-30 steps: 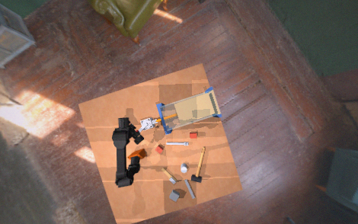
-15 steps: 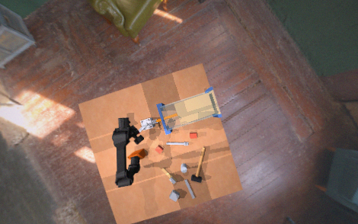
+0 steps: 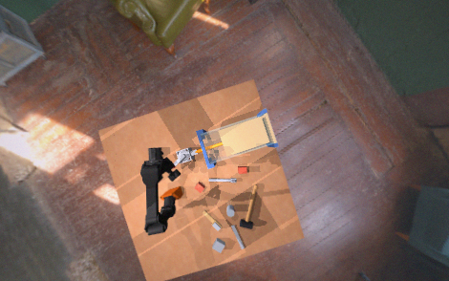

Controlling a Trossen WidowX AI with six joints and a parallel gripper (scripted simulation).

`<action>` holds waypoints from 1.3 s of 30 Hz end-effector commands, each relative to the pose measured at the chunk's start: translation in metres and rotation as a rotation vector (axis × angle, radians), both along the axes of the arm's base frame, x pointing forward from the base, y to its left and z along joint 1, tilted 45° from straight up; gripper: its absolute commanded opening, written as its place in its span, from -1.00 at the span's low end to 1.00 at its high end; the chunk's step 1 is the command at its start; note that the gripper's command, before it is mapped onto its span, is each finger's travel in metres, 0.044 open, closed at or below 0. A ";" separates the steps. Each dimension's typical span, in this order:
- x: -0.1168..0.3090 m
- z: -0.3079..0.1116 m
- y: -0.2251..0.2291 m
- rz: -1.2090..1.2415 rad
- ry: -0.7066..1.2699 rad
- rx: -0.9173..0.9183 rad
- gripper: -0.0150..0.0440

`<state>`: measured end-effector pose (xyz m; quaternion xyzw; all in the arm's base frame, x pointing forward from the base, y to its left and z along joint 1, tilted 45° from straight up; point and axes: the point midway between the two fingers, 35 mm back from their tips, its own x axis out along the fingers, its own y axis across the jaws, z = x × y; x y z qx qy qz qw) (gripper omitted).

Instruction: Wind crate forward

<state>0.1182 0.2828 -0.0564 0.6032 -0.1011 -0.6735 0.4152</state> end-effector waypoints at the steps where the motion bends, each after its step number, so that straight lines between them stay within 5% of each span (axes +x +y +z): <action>1: 0.000 0.000 0.000 0.000 0.000 0.000 -0.49; 22: 0.000 0.000 0.000 0.000 0.000 0.000 -0.49; 33: -0.044 0.006 -0.032 0.178 -0.337 0.165 0.49; 39: -0.046 0.007 -0.035 0.189 -0.359 0.181 1.00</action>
